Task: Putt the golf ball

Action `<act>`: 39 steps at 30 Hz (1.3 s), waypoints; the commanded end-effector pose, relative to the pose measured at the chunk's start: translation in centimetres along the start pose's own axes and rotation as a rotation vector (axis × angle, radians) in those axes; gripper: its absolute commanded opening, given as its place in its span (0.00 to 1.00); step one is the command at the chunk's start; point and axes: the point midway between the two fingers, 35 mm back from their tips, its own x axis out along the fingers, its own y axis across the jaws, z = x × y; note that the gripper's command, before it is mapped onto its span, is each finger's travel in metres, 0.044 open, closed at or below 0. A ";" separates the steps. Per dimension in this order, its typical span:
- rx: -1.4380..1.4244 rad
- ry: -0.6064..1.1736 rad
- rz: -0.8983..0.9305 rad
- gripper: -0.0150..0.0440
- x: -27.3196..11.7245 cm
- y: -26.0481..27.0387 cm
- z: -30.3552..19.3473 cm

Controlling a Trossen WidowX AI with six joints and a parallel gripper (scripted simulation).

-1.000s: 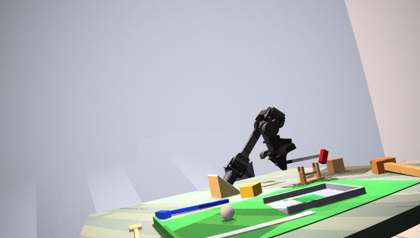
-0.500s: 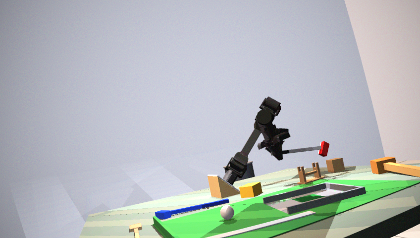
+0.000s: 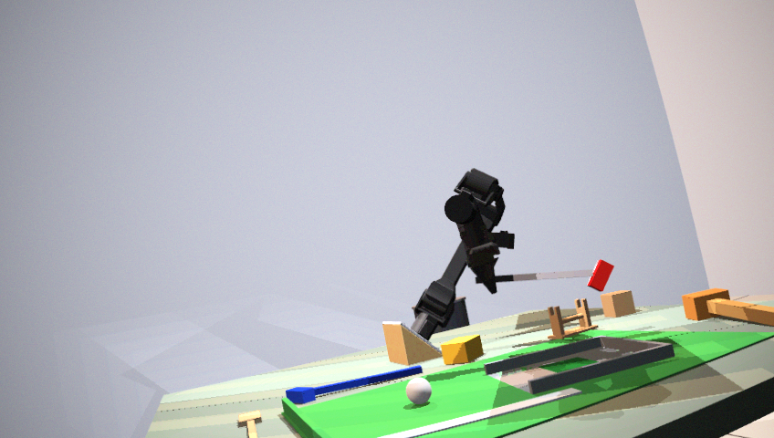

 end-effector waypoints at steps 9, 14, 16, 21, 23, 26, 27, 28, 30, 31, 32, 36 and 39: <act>0.346 0.050 -0.029 0.25 -2.0 -4.4 -5.8; 0.489 0.069 -0.034 0.25 -2.6 -5.8 -8.6; 0.546 0.076 -0.036 0.25 -2.8 -6.3 -9.7; 0.685 0.092 -0.040 0.25 -3.2 -7.2 -12.6; 0.739 0.098 -0.041 0.25 -3.4 -7.5 -13.7; 0.821 0.108 -0.041 0.25 -3.6 -7.8 -15.4; 0.848 0.111 -0.042 0.25 -3.6 -7.9 -16.0; 0.876 0.114 -0.042 0.25 -3.7 -8.0 -16.6; 0.929 0.119 -0.043 0.25 -3.8 -8.3 -17.8; 0.956 0.121 -0.044 0.25 -3.8 -8.4 -18.5; 0.983 0.124 -0.045 0.25 -3.9 -8.5 -19.1; 1.091 0.133 -0.046 0.25 -4.0 -8.7 -21.7; 1.171 0.140 -0.047 0.25 -4.0 -8.8 -23.7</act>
